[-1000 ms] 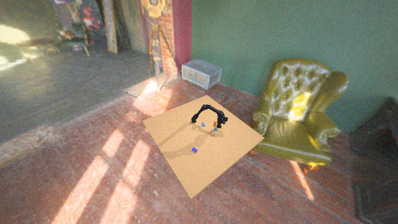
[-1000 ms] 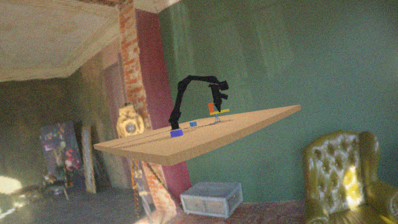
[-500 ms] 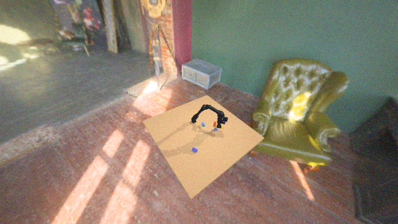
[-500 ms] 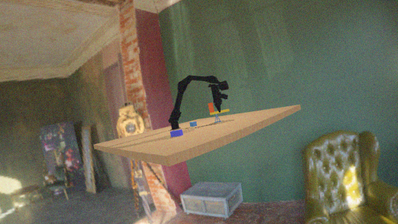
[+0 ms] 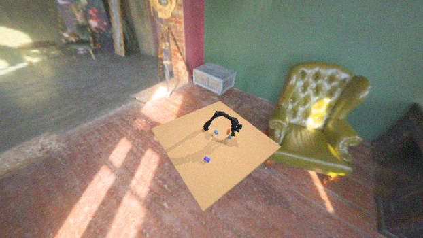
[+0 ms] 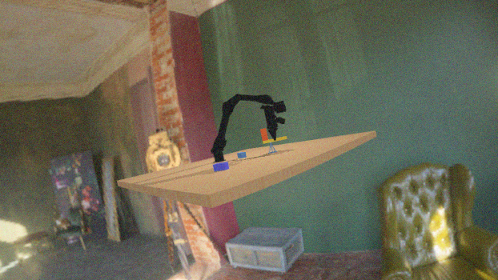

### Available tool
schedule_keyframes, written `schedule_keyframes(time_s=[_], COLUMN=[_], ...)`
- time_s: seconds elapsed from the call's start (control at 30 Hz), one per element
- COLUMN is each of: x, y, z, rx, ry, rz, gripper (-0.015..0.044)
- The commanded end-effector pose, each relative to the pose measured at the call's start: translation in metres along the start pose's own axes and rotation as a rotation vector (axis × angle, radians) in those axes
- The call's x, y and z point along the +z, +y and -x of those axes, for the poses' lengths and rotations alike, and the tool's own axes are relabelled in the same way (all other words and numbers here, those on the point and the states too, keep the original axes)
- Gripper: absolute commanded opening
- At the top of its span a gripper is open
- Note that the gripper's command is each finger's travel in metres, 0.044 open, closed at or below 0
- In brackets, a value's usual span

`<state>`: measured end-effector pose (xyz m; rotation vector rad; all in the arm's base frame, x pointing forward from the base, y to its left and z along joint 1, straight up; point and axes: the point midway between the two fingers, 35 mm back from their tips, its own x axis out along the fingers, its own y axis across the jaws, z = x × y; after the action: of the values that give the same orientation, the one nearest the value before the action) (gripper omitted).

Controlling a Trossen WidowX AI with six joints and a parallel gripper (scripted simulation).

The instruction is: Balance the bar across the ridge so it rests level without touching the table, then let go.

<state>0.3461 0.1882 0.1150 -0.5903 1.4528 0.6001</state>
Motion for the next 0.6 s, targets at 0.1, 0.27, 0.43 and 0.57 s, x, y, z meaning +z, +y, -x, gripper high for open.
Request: schedule_keyframes(time_s=[0.1,0.27,0.43,0.57], x=[0.000,0.003,-0.001,-0.002], y=[0.000,-0.001,0.000,0.001], z=[0.000,0.031,0.092,0.099], rx=[-0.001,-0.007,-0.019,-0.020], ry=[0.000,-0.022,-0.067,-0.073], rz=[0.000,0.000,0.000,0.000], gripper=[0.0440,0.0440,0.0440,0.0440])
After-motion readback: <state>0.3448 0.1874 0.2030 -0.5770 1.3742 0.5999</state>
